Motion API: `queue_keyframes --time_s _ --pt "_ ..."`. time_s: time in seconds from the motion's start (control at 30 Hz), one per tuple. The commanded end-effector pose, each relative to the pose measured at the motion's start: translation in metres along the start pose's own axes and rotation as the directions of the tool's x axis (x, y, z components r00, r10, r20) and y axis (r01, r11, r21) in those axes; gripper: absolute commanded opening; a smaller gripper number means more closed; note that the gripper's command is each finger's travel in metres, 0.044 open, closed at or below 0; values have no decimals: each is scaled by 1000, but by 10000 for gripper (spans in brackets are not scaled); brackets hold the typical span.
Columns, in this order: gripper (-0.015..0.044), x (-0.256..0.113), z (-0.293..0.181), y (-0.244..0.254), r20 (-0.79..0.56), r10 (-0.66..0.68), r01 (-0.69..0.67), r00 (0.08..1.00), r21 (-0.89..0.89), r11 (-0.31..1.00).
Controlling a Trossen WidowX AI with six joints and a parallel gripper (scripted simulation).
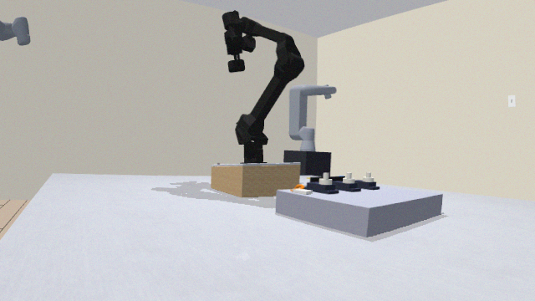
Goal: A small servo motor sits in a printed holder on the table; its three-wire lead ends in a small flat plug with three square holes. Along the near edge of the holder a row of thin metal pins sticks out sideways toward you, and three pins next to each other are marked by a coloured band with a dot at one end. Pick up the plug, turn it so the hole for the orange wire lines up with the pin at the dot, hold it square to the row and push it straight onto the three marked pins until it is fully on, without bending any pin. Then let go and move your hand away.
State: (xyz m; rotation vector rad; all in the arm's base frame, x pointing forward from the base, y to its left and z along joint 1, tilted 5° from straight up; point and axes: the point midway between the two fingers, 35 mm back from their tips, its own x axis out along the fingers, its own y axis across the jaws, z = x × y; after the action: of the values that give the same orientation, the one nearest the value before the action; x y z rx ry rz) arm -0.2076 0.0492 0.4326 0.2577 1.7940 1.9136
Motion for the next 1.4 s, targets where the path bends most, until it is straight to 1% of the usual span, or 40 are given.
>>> queue_keyframes --time_s 0.0,0.13,0.33,0.57,0.8,1.1,1.27,1.37 --pt "374 0 -1 0 -2 0 0 1000 -1 1000" --pt "269 -1 -8 0 -36 5 -5 999 -20 1000" --pt "115 -5 -30 -1 -138 18 -27 990 -59 998" --pt "115 -17 -66 -2 -298 36 -76 954 -124 989" --pt "115 -37 -105 -7 -475 48 -163 879 -204 965" --pt "115 -77 -152 -15 -689 56 -320 723 -261 911" --pt "115 -98 -165 -20 -762 58 -397 645 -269 877" --pt "115 -114 -176 -23 -815 59 -440 577 -250 862"
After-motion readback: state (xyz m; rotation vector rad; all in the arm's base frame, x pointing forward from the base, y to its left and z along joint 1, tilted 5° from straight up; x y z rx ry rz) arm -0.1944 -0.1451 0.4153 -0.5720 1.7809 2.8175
